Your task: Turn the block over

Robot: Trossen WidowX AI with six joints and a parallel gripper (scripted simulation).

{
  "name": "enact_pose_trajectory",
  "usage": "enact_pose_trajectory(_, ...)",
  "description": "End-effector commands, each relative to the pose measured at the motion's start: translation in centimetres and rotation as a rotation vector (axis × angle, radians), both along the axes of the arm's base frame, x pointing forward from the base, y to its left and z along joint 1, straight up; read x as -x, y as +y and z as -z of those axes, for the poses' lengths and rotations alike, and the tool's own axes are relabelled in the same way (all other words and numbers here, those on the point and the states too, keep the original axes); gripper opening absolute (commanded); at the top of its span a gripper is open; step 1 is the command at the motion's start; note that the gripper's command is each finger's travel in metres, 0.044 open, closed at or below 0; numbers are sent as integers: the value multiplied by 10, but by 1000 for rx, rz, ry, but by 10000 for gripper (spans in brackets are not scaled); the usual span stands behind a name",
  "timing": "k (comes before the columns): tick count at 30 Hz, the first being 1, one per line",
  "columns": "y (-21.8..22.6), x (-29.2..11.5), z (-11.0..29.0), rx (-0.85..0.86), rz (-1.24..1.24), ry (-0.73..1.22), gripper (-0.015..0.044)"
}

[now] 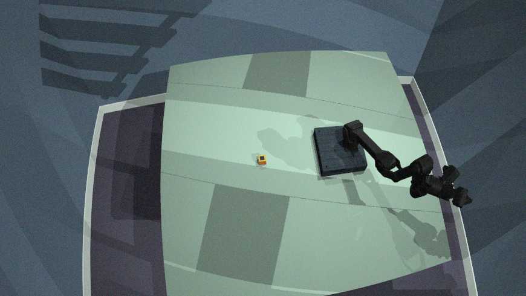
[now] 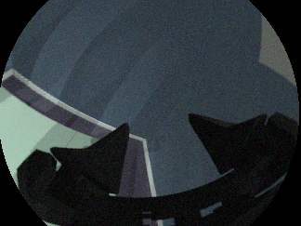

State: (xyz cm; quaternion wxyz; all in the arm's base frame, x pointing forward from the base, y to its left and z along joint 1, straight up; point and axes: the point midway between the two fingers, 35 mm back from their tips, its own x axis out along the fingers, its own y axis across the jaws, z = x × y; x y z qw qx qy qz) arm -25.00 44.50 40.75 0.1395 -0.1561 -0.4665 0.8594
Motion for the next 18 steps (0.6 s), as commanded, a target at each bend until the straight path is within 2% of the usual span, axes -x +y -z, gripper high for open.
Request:
enact_pose_trajectory(1,-1,0,-2,-4,1,1,426)
enact_pose_trajectory(4,-16,4,-26,-60,8,23,440)
enact_pose_trajectory(11,-60,15,-93,-326,-8,74,440)
enact_pose_trajectory(18,-137,18,-176,-680,-35,177,440)
